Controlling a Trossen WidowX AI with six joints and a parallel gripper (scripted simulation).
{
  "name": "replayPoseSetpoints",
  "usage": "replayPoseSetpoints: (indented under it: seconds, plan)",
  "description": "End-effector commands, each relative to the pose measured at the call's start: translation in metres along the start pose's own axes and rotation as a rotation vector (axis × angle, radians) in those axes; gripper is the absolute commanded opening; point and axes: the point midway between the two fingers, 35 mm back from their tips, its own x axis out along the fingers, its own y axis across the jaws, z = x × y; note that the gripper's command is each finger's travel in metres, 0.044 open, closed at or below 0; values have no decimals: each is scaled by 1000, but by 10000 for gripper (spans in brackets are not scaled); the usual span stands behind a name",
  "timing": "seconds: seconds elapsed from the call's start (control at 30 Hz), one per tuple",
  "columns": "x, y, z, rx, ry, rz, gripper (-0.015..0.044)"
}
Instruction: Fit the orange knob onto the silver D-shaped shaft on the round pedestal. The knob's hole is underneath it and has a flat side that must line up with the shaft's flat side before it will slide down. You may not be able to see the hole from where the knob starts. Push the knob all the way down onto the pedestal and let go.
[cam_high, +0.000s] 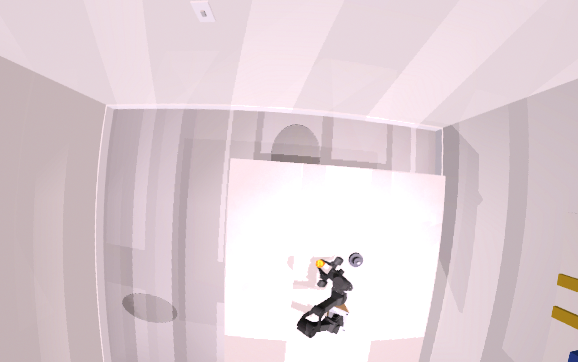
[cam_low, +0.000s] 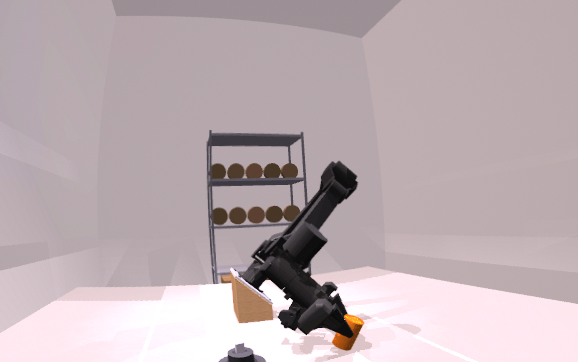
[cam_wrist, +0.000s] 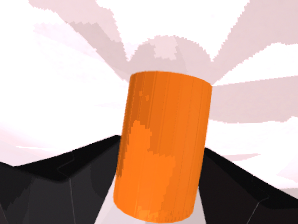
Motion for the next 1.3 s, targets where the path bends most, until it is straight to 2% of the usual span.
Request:
replayPoseSetpoints:
  seconds: [0.0,0.63,0.73,1.27]
  plan:
    - [-2,-3,4,18,18,-3,181]
    - [-7,-3,8,9,-12,-4,181]
    - [-5,-2,7,8,-8,1,260]
    - [-5,-2,7,8,-8,1,260]
